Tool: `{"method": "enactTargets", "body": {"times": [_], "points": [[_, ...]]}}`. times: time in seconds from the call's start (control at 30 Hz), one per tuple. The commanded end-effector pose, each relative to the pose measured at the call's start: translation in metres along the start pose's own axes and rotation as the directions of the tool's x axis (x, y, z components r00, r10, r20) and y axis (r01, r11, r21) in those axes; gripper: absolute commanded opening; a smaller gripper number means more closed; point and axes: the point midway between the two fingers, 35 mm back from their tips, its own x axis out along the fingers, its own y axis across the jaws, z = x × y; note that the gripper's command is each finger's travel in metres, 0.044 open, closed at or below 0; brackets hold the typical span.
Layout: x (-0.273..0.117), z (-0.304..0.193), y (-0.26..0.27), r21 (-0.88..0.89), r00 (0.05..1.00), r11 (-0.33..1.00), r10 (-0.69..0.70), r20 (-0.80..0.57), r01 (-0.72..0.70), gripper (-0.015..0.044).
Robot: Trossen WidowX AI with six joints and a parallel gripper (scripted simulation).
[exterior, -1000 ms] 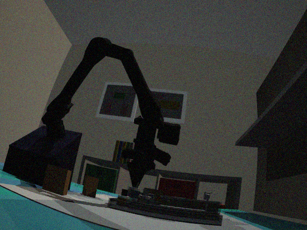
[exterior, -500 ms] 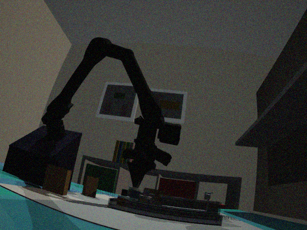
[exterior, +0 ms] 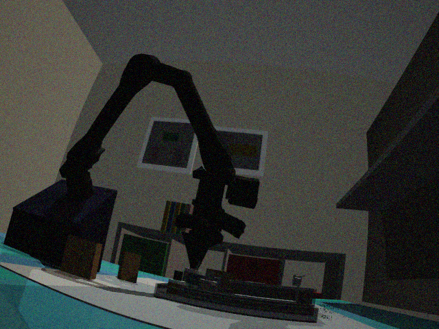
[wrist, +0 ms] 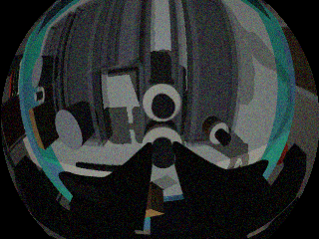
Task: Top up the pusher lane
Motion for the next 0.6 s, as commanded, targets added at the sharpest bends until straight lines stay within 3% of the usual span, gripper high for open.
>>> {"method": "enactTargets", "body": {"times": [0.0,0.57], "points": [[-0.0004,0.0073,-0.0010,0.012,1.000,1.000,-0.003,0.022,0.003,0.0000],[0.0045,0.0073,-0.0013,0.012,1.000,1.000,-0.003,0.022,0.003,0.0000]]}}
